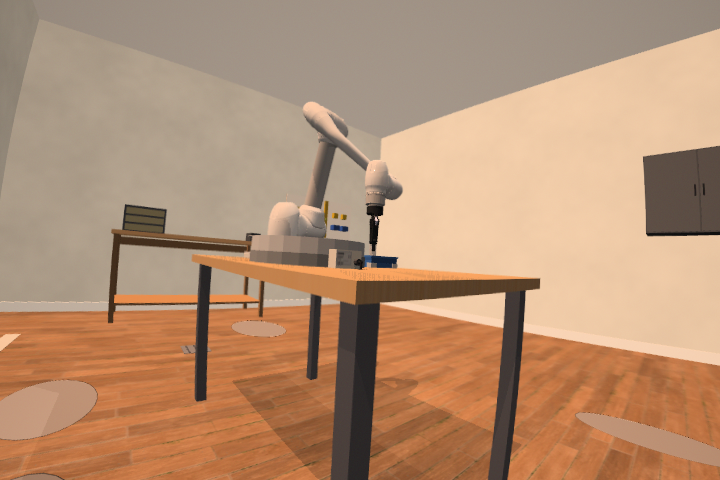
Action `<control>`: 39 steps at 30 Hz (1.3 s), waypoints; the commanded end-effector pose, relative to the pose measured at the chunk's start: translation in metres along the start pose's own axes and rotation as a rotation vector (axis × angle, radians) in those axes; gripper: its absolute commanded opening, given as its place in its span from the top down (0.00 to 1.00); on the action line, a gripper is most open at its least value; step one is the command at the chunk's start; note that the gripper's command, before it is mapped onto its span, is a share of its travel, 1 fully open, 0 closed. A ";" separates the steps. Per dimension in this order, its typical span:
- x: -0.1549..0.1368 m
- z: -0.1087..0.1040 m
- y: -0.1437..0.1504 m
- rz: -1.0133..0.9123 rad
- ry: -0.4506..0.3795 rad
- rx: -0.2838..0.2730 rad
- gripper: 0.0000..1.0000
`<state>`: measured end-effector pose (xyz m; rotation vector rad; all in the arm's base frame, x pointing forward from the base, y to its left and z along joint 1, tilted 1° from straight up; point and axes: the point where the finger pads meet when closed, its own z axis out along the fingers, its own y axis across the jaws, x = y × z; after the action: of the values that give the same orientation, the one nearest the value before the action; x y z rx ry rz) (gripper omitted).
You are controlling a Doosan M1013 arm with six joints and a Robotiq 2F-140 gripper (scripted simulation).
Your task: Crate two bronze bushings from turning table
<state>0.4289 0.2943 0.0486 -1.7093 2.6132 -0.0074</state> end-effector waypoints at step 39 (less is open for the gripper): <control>0.000 -0.084 0.000 0.000 0.000 0.000 0.90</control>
<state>0.4275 0.2938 0.1303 -1.7093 2.6131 -0.0074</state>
